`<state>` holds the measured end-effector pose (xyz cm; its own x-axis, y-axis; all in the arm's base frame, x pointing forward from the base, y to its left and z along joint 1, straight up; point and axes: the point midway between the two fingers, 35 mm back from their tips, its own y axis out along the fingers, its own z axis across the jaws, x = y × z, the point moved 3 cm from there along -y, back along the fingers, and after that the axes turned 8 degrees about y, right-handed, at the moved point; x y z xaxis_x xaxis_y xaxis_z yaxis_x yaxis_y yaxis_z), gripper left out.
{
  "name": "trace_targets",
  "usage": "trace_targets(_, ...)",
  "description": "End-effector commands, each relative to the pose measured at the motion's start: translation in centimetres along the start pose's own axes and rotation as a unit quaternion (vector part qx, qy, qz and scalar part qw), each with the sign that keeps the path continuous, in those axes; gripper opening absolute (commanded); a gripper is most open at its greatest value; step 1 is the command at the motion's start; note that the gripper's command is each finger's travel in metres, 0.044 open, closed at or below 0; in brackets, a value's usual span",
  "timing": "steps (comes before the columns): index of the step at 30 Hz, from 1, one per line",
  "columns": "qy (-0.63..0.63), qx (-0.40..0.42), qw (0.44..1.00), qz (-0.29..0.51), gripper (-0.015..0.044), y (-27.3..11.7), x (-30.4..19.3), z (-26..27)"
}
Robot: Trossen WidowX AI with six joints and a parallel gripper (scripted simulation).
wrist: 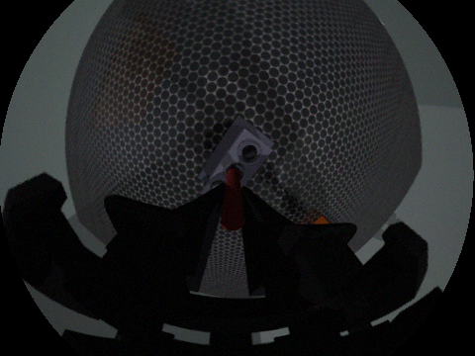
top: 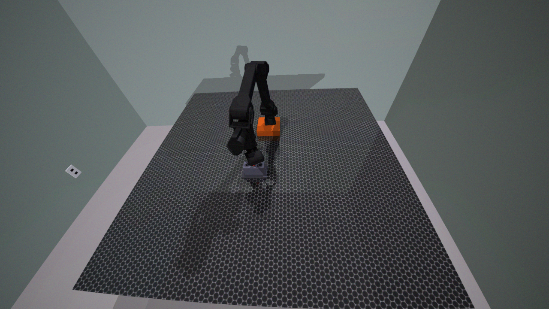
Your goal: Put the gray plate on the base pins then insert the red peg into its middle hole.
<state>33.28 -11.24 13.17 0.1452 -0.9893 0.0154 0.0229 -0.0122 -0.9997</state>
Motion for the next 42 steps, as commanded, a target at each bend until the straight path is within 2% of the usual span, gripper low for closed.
trace_targets(1,0.002,0.0,1.0,0.0,0.0,0.1,-0.01,0.05)
trace_targets(14,0.0,0.0,1.0,0.0,0.0,0.09,-0.02,-0.01)
trace_targets(20,0.0,0.0,1.0,0.0,0.015,0.09,-0.02,-0.01)
trace_targets(42,-0.001,0.0,1.0,0.001,0.015,-0.68,-0.02,-0.01)
